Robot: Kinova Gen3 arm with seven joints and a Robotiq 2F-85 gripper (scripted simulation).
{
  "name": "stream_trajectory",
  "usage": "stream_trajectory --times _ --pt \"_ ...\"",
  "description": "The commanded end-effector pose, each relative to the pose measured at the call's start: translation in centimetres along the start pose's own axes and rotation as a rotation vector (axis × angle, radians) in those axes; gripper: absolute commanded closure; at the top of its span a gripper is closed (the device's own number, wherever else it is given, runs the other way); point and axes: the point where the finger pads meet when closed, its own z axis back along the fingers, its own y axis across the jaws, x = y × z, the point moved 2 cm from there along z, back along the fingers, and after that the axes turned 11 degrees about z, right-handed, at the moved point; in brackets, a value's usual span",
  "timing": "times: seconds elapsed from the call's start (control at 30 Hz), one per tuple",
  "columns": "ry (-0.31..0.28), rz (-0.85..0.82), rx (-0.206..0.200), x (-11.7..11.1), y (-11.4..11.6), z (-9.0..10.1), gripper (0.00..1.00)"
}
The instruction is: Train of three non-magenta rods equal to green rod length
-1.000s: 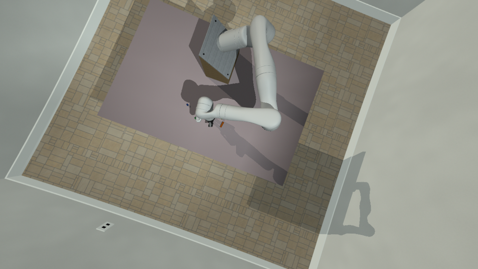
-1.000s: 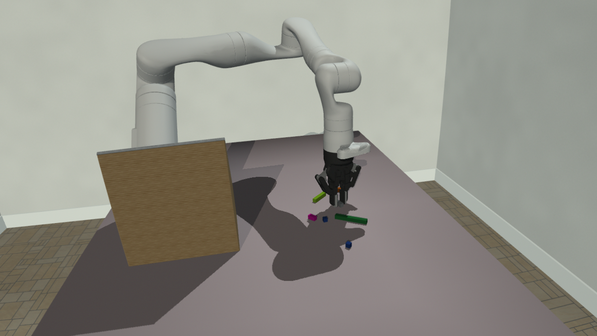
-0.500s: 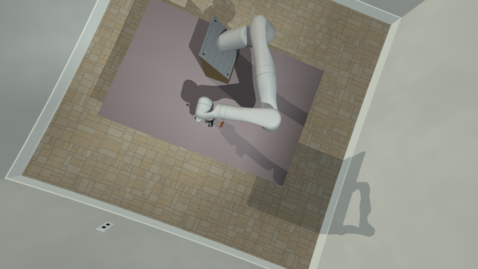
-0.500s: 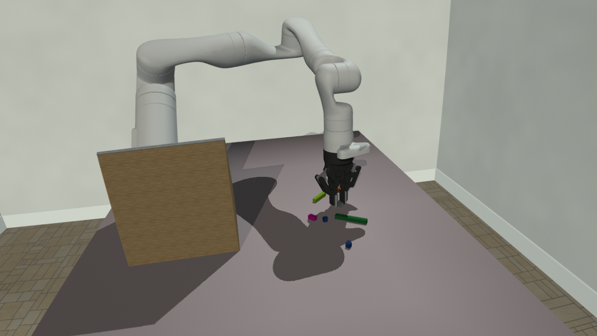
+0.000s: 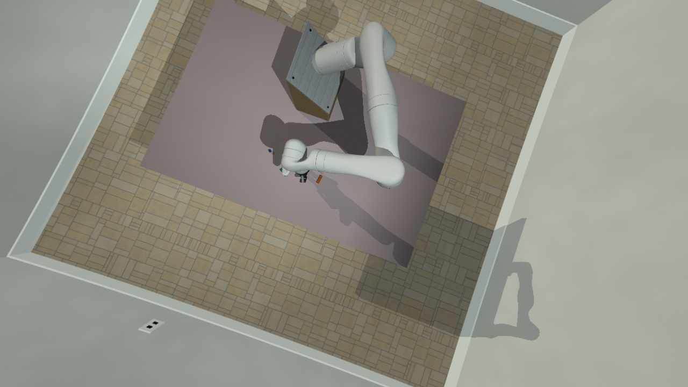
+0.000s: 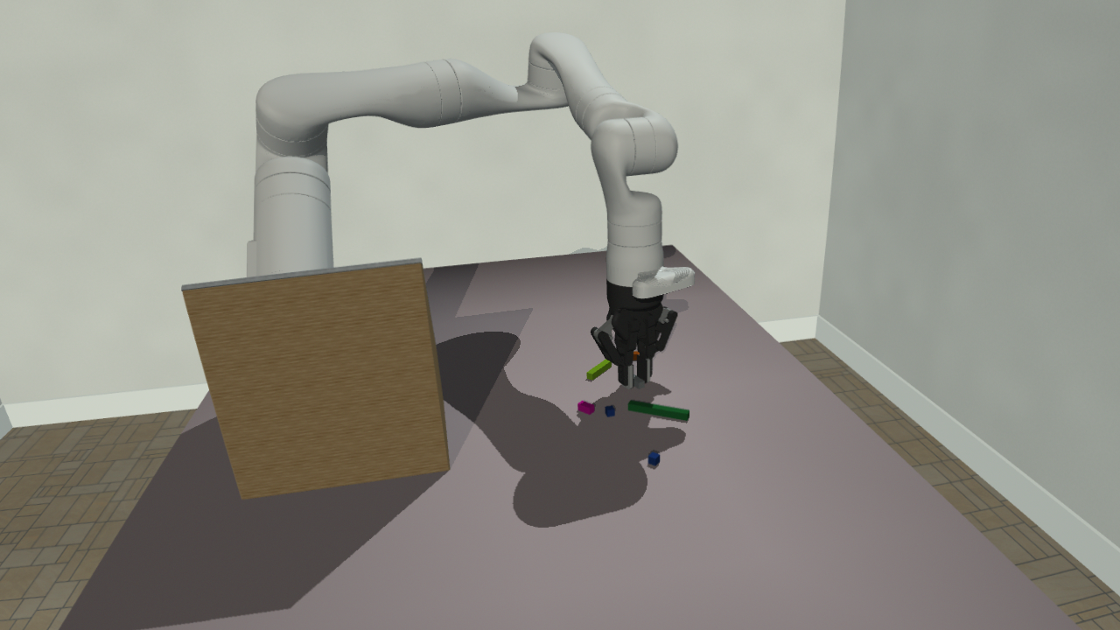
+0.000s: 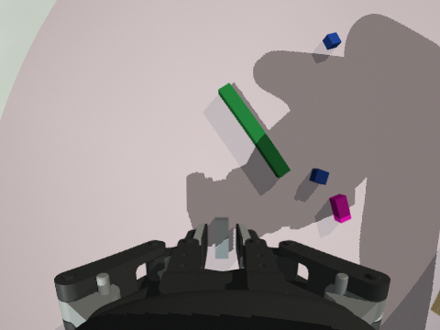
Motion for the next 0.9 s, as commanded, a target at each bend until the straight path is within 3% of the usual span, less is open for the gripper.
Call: stream_trajectory --times 0.0,0.1,0.13,0.87 --pt "0.001 0.0 -0.001 -0.04 -0.04 0.08 0.76" --pt "0.001 0.0 -0.001 -0.04 -0.04 0.08 0.76" --pt "0.001 0.0 -0.001 -0.04 -0.04 0.08 0.95" --pt "0.001 0.0 -0.001 -0.04 -0.04 0.08 0.95"
